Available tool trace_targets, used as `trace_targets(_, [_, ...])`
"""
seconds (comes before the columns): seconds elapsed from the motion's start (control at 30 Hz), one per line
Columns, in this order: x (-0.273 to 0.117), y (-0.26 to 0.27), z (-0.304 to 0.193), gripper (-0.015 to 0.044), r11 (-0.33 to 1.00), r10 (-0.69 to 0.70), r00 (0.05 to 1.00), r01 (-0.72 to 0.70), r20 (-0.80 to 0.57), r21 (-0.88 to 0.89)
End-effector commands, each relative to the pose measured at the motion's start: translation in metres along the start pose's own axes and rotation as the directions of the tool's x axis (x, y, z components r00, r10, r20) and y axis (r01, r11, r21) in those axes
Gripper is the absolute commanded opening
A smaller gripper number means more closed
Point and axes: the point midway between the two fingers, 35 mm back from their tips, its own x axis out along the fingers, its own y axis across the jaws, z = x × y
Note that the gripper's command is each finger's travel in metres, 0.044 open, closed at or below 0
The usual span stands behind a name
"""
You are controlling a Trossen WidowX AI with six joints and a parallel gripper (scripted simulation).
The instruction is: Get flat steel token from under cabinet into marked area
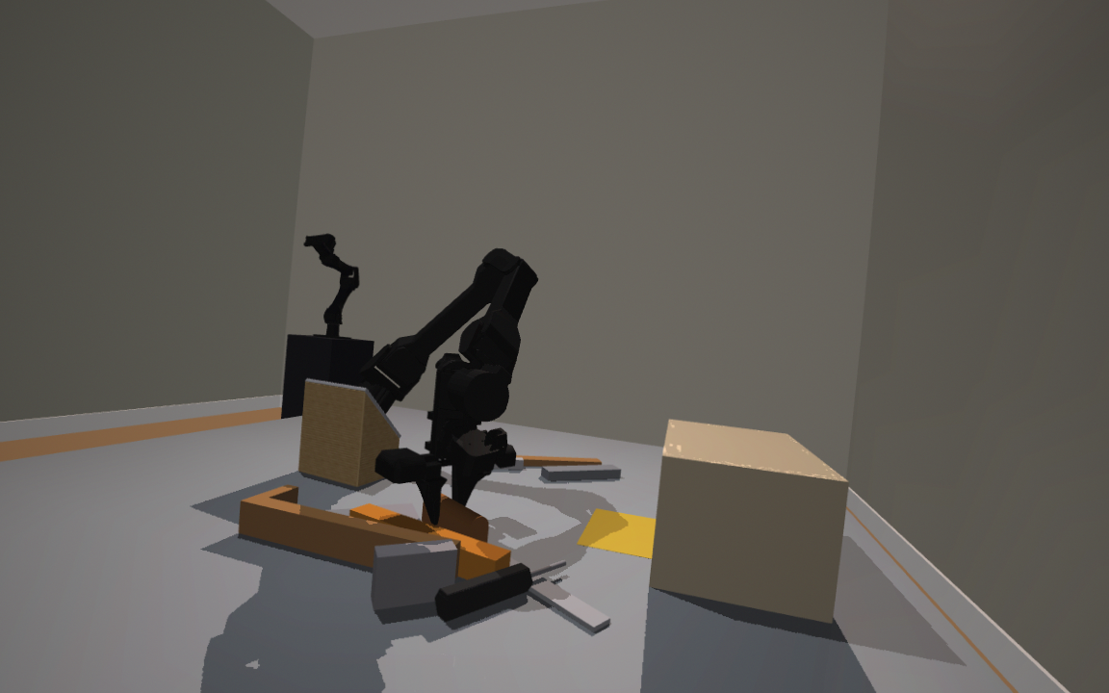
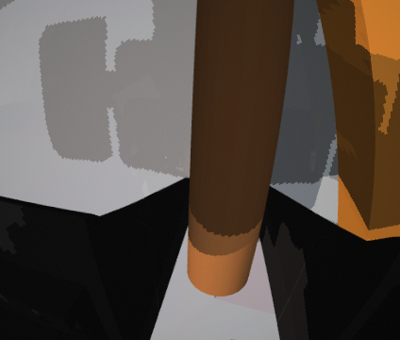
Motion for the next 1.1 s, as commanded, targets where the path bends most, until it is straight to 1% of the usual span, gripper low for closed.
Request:
trace_targets(0.0, [0.0000,0.0000,-0.0001,0.0157,1.000,0.000,1.000,0.000,0.000,0.000])
trace_targets(0.07, [0.0000,0.0000,-0.0001,0.0200,1.000,0.000,1.000,0.000,0.000,0.000])
trace_targets(0.2, [-0.0001,0.0000,0.0001,0.0200,1.000,0.000,1.000,0.000,0.000,0.000])
trace_targets(0.3, [-0.0002,0.0000,0.0001,0.0270,1.000,-0.004,1.000,0.004,0.005,0.000])
trace_targets(0.87, [0.0049,0.0002,-0.0041,0.0270,1.000,-0.003,1.000,0.003,0.004,-0.003])
trace_targets(1.03, [0.0021,0.0004,0.0005,0.0139,1.000,-0.005,1.000,0.005,0.010,-0.013])
trace_targets(1.07, [0.0021,0.0004,0.0005,0.0132,1.000,-0.005,1.000,0.005,0.010,-0.013])
